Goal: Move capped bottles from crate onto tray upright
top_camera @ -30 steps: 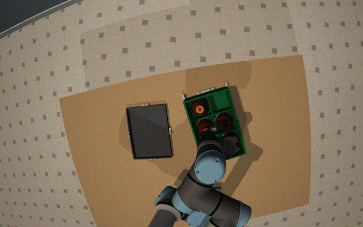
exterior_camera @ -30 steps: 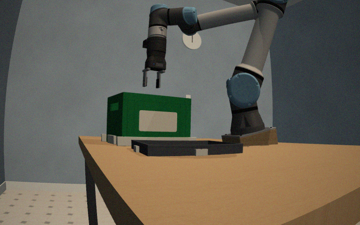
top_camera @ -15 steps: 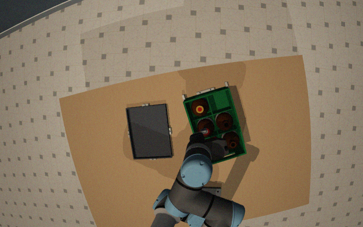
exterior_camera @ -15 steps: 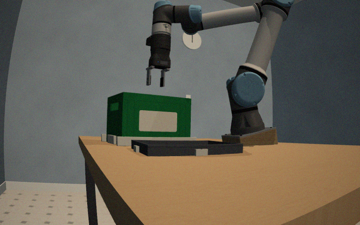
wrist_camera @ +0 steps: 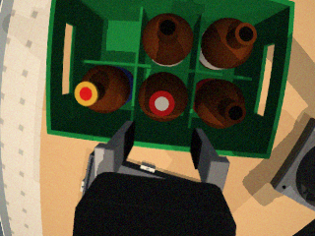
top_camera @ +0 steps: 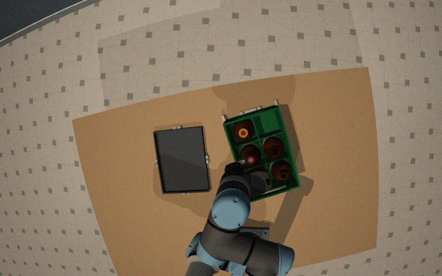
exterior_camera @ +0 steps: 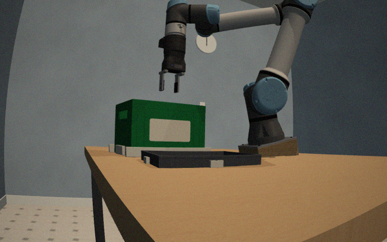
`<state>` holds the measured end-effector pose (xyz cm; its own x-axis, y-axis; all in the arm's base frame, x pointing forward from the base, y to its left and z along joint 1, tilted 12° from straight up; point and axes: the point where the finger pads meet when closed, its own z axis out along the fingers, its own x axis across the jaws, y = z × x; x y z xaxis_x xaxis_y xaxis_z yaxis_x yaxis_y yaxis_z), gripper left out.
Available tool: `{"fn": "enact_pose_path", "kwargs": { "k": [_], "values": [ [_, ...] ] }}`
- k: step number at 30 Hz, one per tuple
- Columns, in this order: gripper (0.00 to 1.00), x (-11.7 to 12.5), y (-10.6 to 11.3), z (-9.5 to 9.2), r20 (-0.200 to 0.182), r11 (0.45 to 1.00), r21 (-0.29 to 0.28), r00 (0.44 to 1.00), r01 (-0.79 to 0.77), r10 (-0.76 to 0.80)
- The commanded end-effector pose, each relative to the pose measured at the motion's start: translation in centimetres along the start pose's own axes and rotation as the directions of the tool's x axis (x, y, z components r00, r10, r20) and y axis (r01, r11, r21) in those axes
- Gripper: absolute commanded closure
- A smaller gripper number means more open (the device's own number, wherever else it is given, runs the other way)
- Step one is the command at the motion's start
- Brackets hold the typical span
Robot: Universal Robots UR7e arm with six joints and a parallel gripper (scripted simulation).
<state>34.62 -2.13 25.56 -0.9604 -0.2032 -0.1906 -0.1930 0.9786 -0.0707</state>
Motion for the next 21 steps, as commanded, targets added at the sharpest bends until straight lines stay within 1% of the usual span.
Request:
{"fn": "enact_pose_path", "kwargs": {
  "k": [1,21],
  "values": [
    [0.00,-0.06,0.18,-0.04,0.001,1.000,0.001,1.000,0.000,0.000],
    [0.00,-0.08,0.30,-0.04,0.001,1.000,0.001,1.000,0.000,0.000]
  ]
}}
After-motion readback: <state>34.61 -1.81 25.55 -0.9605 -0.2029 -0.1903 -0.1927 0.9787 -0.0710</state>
